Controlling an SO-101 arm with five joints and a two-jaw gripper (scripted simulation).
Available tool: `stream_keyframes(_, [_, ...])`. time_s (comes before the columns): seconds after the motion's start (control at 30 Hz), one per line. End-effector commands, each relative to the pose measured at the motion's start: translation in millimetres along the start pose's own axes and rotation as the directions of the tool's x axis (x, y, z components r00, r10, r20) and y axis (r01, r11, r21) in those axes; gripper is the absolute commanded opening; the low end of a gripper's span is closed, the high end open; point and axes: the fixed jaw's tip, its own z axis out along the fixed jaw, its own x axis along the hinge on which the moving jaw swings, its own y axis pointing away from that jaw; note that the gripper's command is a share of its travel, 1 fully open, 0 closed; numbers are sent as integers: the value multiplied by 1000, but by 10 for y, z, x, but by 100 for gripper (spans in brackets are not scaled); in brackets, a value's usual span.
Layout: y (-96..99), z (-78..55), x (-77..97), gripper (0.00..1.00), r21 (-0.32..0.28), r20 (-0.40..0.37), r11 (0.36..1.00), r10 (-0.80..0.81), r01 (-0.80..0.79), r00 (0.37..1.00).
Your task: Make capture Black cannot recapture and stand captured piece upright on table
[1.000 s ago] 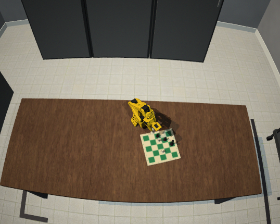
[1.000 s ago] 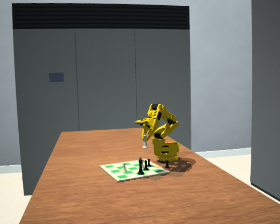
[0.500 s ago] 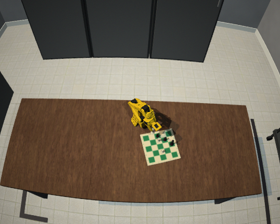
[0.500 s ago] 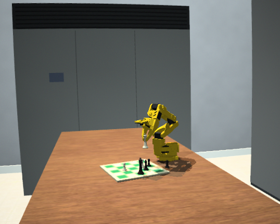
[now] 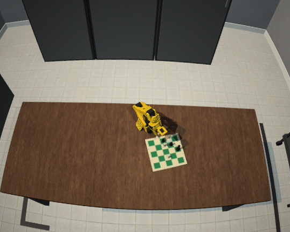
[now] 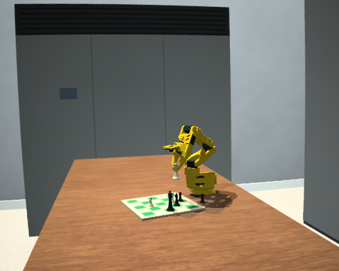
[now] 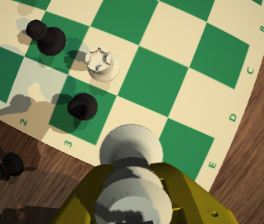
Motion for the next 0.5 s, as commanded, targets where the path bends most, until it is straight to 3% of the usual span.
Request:
stream_keyframes(0.0, [15, 25, 26, 0, -7, -10, 1000, -3, 2, 1000])
stream_keyframes(0.47, [18, 183, 121, 0, -7, -10, 1000, -3, 2, 1000])
